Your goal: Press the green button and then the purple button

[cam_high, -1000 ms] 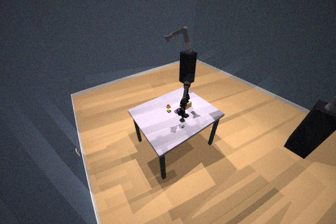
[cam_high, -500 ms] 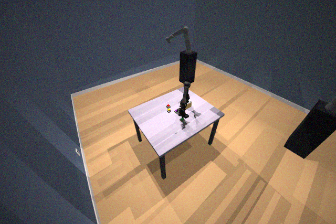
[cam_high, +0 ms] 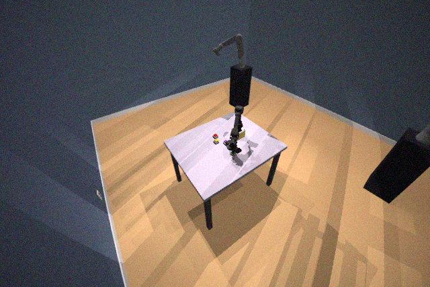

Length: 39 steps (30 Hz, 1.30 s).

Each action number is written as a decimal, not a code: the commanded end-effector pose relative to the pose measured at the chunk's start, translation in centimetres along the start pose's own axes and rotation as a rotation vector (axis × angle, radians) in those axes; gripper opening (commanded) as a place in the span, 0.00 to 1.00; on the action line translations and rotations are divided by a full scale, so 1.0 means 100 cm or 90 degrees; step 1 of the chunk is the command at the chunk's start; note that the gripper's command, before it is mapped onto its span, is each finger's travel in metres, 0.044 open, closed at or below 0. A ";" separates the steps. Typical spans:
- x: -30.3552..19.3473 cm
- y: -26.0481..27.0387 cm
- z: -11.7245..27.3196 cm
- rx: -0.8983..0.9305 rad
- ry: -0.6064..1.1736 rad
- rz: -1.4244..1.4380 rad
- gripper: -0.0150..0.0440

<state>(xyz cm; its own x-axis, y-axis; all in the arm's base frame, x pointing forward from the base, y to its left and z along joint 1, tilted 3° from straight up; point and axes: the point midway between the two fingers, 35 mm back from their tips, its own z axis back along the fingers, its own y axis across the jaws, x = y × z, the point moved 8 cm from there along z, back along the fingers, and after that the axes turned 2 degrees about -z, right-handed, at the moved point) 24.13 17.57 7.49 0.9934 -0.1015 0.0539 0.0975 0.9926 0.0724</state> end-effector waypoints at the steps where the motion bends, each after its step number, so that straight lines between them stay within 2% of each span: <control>1: -0.002 -0.002 -0.007 -0.002 0.006 -0.001 0.29; 21: -0.002 -0.002 -0.007 -0.002 0.006 -0.001 0.29; 25: -0.002 -0.001 0.024 -0.002 0.005 -0.001 0.29; 31: -0.002 -0.001 0.030 -0.002 0.006 -0.001 0.29; 35: -0.001 -0.001 0.085 -0.002 0.005 -0.001 0.29; 39: -0.001 -0.001 0.089 -0.002 0.005 -0.001 0.29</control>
<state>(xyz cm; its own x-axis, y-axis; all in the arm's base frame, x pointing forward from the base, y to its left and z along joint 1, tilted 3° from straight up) 23.63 17.02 15.07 0.9930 -0.1066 0.0506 0.1030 0.9923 0.0694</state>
